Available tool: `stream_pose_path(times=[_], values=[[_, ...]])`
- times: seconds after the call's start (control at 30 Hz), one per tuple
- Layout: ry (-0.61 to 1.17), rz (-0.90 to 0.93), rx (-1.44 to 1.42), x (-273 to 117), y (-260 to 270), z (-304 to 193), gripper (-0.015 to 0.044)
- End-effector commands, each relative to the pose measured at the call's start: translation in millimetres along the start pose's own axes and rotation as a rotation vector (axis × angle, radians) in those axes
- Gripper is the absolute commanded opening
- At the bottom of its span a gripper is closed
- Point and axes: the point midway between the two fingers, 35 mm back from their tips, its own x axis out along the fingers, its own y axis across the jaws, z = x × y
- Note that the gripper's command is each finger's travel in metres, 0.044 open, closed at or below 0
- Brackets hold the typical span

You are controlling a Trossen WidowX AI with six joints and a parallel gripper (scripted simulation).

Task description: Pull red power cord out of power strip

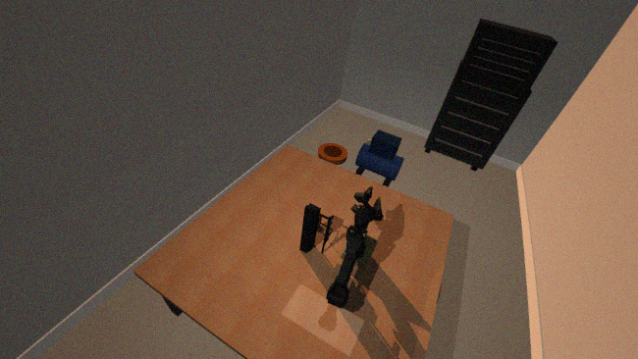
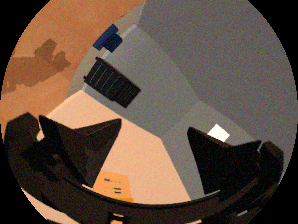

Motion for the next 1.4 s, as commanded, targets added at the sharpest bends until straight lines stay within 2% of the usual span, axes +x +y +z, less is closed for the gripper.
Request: stream_pose_path(times=[0.0,0.13,0.27,0.4,0.53,0.6,0.97,1.17,1.37], values=[[-0.004,0.002,0.007,0.3,0.0,0.6,0.0374],[-0.114,0.066,0.170,6.9,-2.6,17.3,0.0269],[-0.300,0.252,0.472,14.6,-7.6,54.7,0.0164],[-0.404,0.518,0.770,15.9,-12.6,92.5,0.0160],[-0.400,0.839,1.038,11.6,-16.1,129.8,0.0160],[-0.352,1.005,1.152,7.7,-17.0,147.5,0.0160],[-0.086,1.459,1.319,-13.8,-10.6,199.8,0.0160],[0.200,1.704,1.403,-33.4,-7.7,228.3,0.0160],[0.591,1.882,1.439,-55.1,-4.5,254.5,0.0160]])
